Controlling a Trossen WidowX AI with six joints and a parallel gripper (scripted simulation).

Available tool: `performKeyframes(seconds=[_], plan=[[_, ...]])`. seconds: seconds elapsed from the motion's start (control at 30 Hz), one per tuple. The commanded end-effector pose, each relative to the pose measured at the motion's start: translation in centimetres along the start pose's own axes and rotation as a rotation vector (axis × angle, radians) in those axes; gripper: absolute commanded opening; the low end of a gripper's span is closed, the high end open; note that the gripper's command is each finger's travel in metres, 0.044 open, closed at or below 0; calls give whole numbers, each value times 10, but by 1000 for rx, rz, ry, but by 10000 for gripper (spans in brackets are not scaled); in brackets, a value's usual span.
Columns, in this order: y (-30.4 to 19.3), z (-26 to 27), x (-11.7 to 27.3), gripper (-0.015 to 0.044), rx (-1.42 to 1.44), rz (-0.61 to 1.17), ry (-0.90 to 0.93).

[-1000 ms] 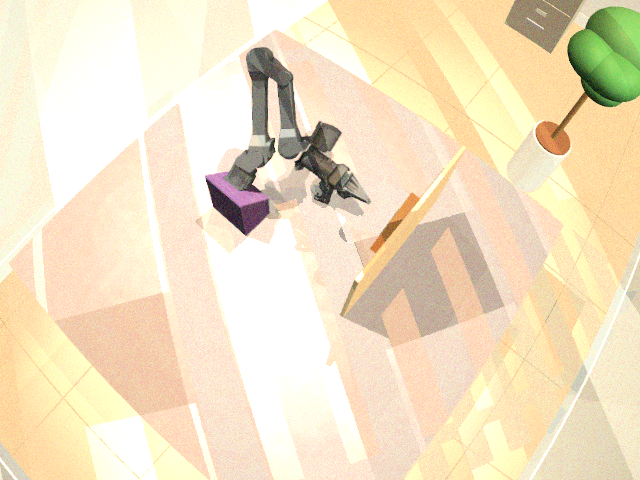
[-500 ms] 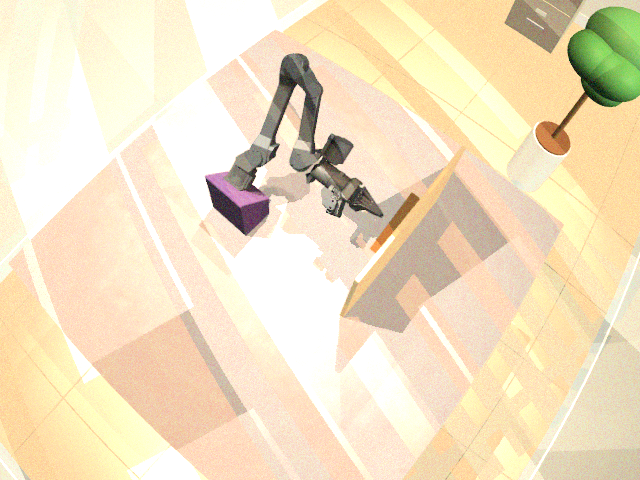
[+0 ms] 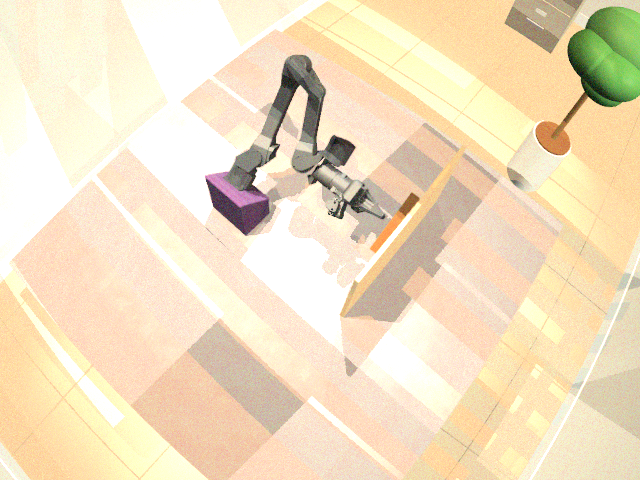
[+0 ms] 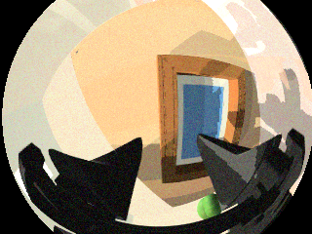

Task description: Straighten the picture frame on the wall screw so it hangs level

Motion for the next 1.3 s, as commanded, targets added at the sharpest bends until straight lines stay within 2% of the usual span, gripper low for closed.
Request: performKeyframes(seconds=[0.0,0.6,1.27], plan=[[-2,1,-7,260,-6,8,1],[-2,1,-35,260,-6,10,1],[-2,1,-35,260,-6,10,1]])
Point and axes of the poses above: the point midway between the two fingers, 35 mm back from their tips, its own x axis back along the fingers, its own z axis across the jaws, y = z × x, the point moved 8 cm from there along x, back along the fingers, and after that the axes turned 9 degrees about x, right-handed, at the moved point
